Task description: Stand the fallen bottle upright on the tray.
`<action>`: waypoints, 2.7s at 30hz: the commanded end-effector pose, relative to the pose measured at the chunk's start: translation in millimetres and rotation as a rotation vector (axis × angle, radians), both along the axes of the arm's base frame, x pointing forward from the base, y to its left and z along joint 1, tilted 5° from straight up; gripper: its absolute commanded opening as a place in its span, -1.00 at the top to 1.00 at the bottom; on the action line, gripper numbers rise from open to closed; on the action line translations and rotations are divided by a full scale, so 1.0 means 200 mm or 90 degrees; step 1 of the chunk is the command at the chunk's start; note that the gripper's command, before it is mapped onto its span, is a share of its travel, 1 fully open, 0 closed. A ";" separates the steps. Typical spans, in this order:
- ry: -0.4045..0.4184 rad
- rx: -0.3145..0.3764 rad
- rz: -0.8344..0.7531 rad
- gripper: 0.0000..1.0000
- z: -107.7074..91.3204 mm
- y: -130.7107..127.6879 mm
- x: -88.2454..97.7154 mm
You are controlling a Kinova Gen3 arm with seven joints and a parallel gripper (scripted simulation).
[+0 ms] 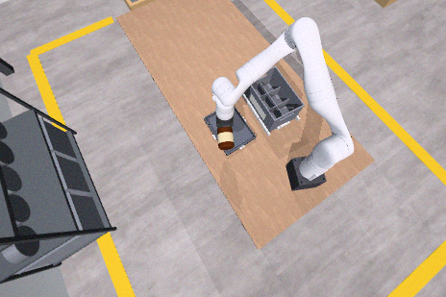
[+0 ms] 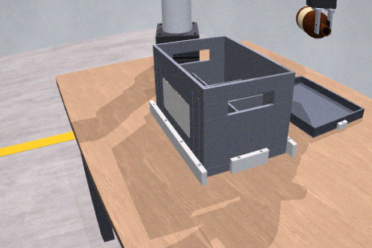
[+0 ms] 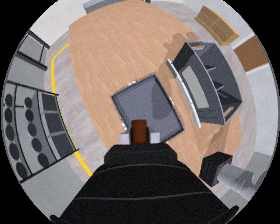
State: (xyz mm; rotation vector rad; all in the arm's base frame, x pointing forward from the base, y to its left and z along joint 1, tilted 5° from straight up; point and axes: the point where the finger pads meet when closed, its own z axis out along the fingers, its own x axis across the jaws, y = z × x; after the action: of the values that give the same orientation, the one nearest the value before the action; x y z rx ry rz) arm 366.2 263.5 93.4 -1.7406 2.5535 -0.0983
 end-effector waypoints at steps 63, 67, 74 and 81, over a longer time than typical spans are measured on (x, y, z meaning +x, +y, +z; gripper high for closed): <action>-0.002 0.011 -0.114 1.00 0.01 0.01 0.00; -0.002 0.011 -0.114 1.00 0.01 0.01 0.00; -0.002 0.011 -0.114 1.00 0.01 0.01 0.00; -0.005 0.007 -0.113 1.00 0.00 0.01 -0.01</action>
State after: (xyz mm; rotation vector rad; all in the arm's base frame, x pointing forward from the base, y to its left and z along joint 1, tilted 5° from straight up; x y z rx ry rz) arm 365.8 264.4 93.6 -1.5086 2.6895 -0.0908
